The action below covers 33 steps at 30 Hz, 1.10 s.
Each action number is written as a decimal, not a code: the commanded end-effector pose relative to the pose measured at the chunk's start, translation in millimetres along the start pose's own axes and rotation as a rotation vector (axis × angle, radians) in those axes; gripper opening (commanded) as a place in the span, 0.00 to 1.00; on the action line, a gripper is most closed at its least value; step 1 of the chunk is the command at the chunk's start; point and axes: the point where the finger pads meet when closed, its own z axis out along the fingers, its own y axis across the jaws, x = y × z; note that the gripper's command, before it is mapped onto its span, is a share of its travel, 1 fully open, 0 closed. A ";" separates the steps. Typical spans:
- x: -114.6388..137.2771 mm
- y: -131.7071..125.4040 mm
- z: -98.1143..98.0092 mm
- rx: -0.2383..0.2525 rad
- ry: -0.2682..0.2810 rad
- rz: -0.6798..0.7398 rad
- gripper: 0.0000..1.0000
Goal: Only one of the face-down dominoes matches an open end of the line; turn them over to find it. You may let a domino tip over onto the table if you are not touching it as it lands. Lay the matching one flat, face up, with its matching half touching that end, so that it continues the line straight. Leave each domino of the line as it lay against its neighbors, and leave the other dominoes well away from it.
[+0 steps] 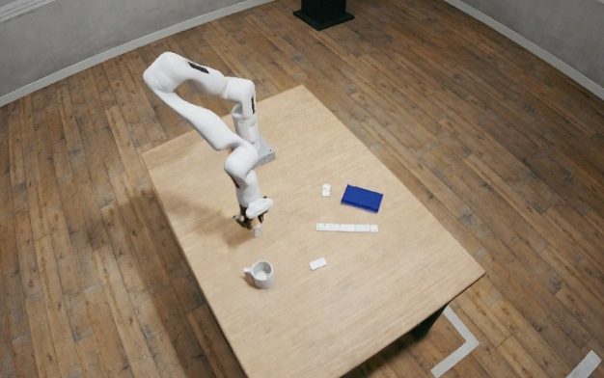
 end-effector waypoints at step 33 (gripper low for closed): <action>3.7 -1.9 1.3 0.000 0.006 0.003 0.49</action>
